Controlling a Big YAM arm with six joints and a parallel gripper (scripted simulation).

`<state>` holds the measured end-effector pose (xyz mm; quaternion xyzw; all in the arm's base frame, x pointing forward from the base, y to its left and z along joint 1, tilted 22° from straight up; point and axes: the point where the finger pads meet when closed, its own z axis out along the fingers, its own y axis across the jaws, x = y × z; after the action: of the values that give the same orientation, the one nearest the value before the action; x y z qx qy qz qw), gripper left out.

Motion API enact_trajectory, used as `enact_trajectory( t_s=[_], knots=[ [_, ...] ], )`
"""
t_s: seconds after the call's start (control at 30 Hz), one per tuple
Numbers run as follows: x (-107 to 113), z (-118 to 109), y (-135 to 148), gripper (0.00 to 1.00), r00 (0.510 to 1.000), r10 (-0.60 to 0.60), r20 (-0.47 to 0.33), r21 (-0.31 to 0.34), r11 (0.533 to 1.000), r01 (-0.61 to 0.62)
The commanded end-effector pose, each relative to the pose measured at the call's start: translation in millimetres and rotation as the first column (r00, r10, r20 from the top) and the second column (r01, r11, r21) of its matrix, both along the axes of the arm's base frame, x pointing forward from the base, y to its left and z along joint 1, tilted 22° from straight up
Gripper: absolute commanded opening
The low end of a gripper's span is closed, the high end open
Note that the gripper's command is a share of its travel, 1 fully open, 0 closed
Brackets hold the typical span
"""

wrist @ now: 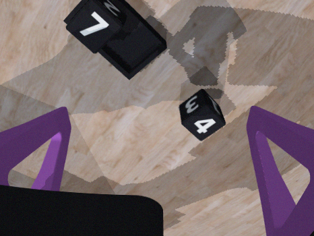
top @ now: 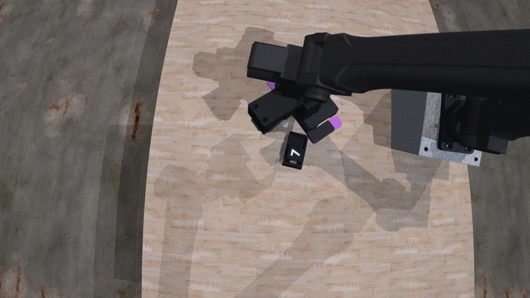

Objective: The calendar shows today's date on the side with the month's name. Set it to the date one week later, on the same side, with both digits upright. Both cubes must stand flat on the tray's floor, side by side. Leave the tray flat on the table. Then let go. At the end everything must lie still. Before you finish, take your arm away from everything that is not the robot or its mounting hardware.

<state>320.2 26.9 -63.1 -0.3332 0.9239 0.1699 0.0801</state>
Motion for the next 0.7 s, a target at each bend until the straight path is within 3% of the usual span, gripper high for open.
enact_trajectory(
  t_s=[0.0,0.07,0.17,0.2,0.43,0.57,0.67],
  knots=[
    [2,6,8,1.00,0.986,0.147,0.073,-0.004,0.989,-0.147],
    [2,9,15,1.00,0.967,0.231,0.106,-0.014,0.973,-0.231],
    [2,9,17,1.00,0.962,0.247,0.113,-0.016,0.969,-0.247],
    [1,10,24,1.00,0.934,0.328,0.140,-0.027,0.945,-0.327],
    [1,17,38,1.00,0.849,0.485,0.207,-0.064,0.873,-0.483],
    [-1,21,51,1.00,0.757,0.603,0.250,-0.097,0.794,-0.600],
    [-5,17,53,1.00,0.739,0.628,0.243,-0.094,0.774,-0.626]
  ],
)
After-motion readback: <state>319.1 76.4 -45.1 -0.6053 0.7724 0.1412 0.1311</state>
